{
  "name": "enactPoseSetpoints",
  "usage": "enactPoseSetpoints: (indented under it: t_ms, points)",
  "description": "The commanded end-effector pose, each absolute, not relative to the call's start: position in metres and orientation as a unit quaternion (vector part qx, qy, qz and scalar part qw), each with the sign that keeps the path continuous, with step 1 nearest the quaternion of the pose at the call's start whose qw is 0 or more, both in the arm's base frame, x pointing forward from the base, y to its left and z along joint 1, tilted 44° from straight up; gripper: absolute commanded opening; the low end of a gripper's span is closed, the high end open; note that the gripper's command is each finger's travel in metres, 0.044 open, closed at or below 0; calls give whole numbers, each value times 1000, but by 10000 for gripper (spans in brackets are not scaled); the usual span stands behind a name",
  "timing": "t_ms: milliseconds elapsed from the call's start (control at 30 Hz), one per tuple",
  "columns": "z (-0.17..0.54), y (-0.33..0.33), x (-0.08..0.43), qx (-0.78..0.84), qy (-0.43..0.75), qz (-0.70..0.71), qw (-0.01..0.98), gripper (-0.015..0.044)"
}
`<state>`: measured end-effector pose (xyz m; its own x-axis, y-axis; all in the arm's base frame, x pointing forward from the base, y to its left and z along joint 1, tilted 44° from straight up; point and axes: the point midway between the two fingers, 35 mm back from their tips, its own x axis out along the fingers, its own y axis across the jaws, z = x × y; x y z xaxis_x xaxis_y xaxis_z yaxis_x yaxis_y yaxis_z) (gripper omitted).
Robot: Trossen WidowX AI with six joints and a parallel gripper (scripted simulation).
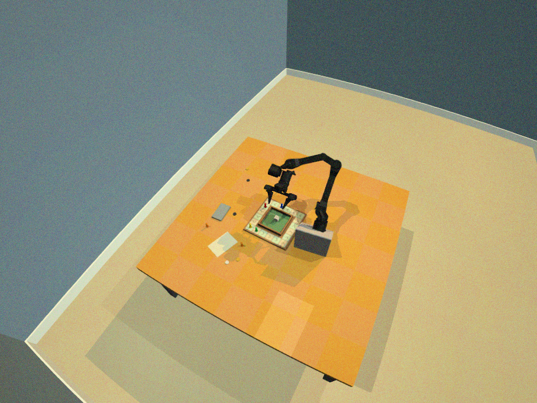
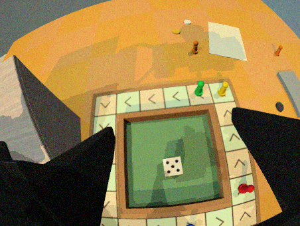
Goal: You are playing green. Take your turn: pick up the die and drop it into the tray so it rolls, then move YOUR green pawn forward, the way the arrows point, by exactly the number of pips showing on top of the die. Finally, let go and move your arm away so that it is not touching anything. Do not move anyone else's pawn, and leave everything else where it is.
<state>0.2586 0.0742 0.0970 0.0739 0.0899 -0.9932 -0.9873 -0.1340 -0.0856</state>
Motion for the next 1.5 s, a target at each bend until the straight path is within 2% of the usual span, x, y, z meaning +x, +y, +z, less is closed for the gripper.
enactPoseSetpoints:
  t_ms: [0,100,200,333,400,467,700,967,1467]
  points:
    - [84,71,257,-549,476,503,468,440]
    - [60,62,257,-608,562,410,383,440]
    - [50,60,263,-684,590,299,308,440]
    - [49,62,265,-703,588,271,293,440]
    - [46,63,260,-683,589,306,304,440]
    - [44,66,264,-675,597,288,323,387]
    - [10,102,301,-556,651,82,511,204]
    - [-39,134,336,-371,629,-148,667,200]
    - [-48,127,338,-366,628,-153,670,200]
